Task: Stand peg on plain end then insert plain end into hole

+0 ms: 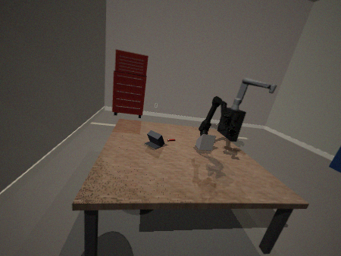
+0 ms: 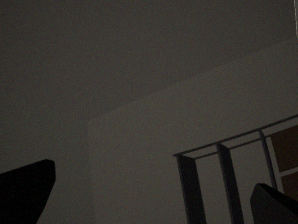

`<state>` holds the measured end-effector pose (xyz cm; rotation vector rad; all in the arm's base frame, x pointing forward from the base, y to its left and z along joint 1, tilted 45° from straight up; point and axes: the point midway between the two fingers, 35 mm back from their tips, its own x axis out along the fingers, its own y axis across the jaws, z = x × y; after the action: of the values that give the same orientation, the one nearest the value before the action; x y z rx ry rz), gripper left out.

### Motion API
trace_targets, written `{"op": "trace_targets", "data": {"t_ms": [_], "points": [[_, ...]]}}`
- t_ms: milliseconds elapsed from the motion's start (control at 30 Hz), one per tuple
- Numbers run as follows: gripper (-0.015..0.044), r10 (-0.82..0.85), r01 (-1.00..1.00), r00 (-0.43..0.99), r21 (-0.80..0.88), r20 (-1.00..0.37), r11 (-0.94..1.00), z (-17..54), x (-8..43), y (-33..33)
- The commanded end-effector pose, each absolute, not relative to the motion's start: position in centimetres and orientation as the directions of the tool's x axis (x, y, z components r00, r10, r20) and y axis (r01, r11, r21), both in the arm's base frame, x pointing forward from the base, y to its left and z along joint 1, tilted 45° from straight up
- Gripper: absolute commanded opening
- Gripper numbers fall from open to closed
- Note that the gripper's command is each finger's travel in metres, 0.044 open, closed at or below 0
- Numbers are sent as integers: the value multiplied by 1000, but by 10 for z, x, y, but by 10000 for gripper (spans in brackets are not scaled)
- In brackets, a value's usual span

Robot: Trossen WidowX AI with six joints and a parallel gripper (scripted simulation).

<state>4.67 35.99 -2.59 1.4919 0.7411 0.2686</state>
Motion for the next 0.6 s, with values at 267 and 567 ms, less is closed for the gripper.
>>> {"op": "trace_targets", "data": {"t_ms": [267, 567], "points": [[440, 439, 199, 830, 918, -344, 343, -30, 111, 354], [440, 279, 176, 874, 793, -399, 583, -29, 169, 336]]}}
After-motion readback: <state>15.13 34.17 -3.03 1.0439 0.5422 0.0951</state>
